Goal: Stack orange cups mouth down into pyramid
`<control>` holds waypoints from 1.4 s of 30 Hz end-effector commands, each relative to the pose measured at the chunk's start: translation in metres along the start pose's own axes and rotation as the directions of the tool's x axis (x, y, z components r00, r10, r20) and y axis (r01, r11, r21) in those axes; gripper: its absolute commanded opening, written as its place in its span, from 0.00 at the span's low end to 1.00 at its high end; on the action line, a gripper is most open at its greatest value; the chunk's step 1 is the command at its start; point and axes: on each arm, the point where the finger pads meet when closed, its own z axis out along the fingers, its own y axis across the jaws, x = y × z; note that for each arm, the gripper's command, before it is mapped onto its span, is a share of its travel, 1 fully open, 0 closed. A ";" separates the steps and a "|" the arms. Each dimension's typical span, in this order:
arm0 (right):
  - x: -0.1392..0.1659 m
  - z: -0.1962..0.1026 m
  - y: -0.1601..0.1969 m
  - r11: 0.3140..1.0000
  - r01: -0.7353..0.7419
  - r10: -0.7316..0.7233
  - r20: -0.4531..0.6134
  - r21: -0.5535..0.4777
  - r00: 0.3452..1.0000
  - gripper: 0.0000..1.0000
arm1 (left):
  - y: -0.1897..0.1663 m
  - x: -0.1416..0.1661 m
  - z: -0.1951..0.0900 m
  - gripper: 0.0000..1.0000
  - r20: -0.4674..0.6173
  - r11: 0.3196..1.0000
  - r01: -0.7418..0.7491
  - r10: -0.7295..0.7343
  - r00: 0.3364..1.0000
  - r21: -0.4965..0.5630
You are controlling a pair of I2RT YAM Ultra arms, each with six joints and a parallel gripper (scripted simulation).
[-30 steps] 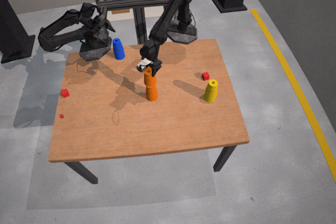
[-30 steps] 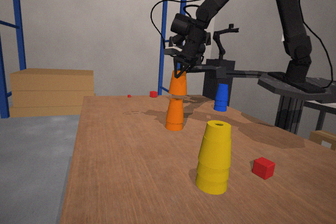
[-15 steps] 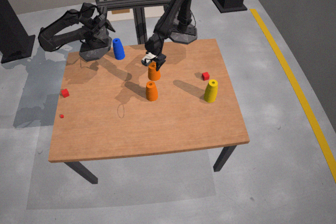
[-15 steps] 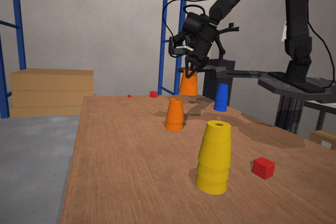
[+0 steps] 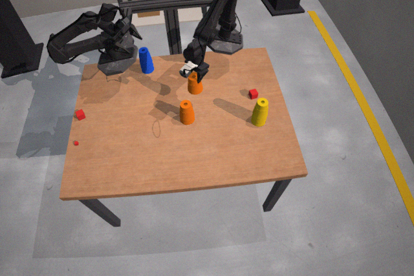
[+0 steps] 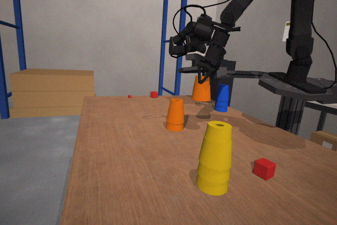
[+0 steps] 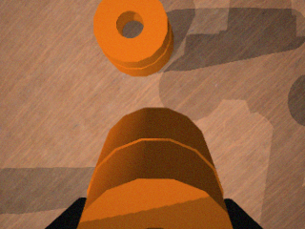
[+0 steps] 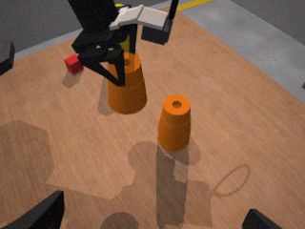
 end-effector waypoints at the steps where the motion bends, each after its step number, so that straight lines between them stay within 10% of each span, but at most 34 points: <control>1: -0.001 0.000 0.000 1.000 -0.002 0.002 0.011 0.000 1.000 1.00 | 0.003 -0.023 -0.012 0.00 0.091 1.000 -0.004 0.005 0.996 -0.012; 42: -0.001 0.000 0.000 1.000 -0.002 0.002 0.011 0.000 1.000 1.00 | 0.003 0.002 0.043 0.00 0.054 1.000 0.000 0.000 0.999 -0.003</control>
